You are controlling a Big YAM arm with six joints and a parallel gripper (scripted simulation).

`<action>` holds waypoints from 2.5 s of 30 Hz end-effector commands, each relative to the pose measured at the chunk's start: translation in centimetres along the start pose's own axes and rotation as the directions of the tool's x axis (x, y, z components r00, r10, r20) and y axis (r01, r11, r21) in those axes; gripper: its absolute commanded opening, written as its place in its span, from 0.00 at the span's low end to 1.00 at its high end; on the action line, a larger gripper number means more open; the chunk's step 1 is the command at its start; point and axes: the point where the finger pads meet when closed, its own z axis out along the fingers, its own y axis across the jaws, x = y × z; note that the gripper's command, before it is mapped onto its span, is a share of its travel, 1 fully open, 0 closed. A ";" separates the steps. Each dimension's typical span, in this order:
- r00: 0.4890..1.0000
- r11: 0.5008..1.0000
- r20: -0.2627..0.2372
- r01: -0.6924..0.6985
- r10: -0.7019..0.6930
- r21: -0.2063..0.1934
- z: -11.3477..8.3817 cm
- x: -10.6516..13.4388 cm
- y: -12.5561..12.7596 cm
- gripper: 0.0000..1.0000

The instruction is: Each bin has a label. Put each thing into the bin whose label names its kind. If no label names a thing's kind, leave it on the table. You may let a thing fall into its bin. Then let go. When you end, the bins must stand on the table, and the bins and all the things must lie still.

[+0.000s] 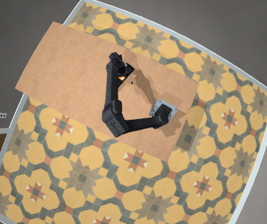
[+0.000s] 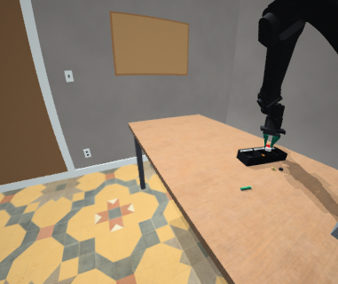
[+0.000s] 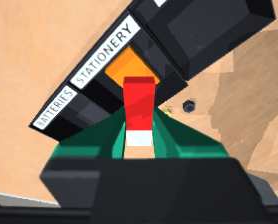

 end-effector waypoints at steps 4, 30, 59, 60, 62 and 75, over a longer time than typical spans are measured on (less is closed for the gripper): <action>0.973 0.972 0.016 -0.232 0.232 -0.028 -2.5 -2.0 0.8 0.18; 0.683 0.681 0.030 -0.724 0.730 -0.113 -2.4 -2.8 0.8 0.18; 0.671 0.669 0.033 -0.732 0.741 -0.126 -2.1 -1.5 1.0 0.18; 0.672 0.671 0.033 -0.731 0.739 -0.126 -2.0 -1.5 1.1 0.18; 0.668 0.668 0.028 -0.740 0.743 -0.081 0.6 -0.9 0.5 0.18; 0.666 0.666 0.026 -0.742 0.745 -0.077 2.9 -1.0 0.4 0.18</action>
